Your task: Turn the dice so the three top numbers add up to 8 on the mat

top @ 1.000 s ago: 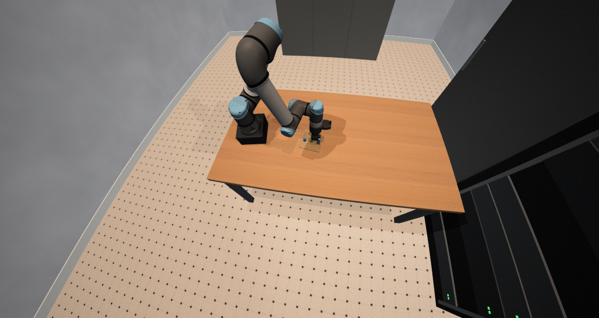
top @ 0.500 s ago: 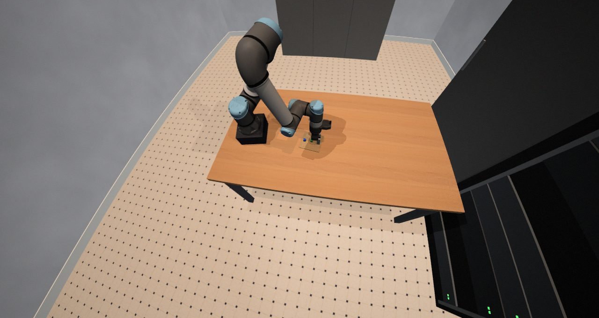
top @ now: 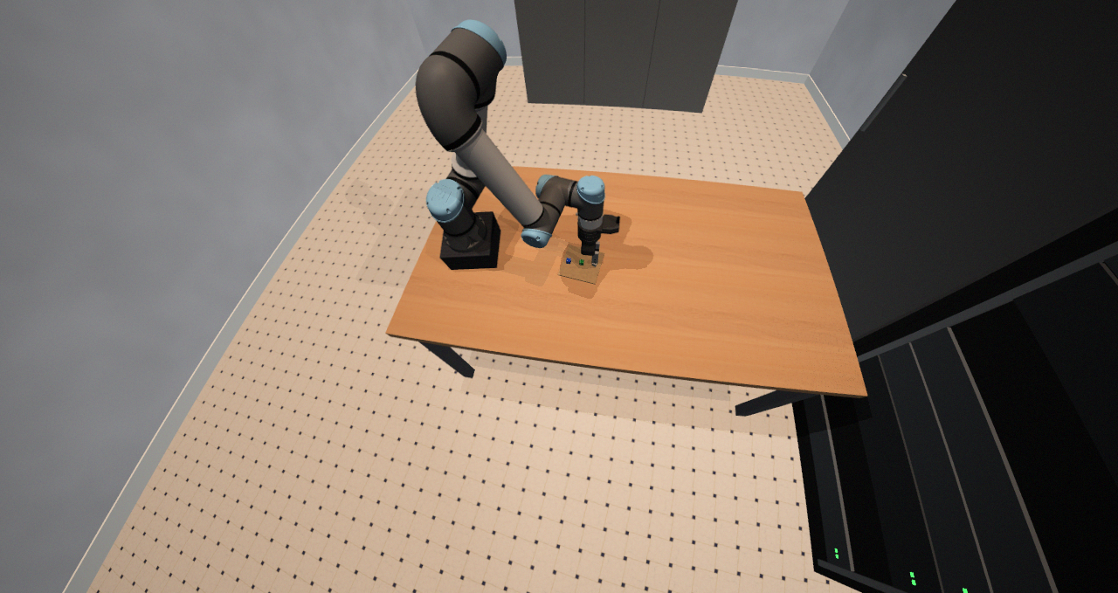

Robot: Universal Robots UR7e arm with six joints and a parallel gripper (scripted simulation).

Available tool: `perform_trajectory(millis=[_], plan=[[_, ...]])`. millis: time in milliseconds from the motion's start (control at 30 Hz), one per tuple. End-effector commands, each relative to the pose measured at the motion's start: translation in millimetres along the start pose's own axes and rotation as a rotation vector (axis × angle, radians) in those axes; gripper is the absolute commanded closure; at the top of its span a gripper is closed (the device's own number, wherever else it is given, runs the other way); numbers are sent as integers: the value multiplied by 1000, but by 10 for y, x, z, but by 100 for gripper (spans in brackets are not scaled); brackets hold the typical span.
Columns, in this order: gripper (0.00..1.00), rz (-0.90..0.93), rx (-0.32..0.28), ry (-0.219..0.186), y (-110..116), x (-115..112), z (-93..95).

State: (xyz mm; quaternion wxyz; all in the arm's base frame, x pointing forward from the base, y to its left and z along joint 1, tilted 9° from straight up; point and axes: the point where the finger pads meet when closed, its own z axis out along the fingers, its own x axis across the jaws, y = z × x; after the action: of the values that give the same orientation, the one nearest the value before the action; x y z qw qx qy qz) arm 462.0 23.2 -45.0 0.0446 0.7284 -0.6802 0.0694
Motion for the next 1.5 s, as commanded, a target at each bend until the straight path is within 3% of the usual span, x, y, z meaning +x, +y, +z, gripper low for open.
perform_trajectory(millis=[0, 233, 500, 533, 1267, 1467], plan=[[36, 0, -2, 0, 0, 1, -209], [36, 0, -2, 0, 0, 2, -461], [36, 0, -2, 0, -1, 2, -506], [0, 0, -2, 0, -1, 2, -506], [0, 0, -2, 0, -1, 2, -513], [0, 0, -2, 0, -1, 2, -634]])
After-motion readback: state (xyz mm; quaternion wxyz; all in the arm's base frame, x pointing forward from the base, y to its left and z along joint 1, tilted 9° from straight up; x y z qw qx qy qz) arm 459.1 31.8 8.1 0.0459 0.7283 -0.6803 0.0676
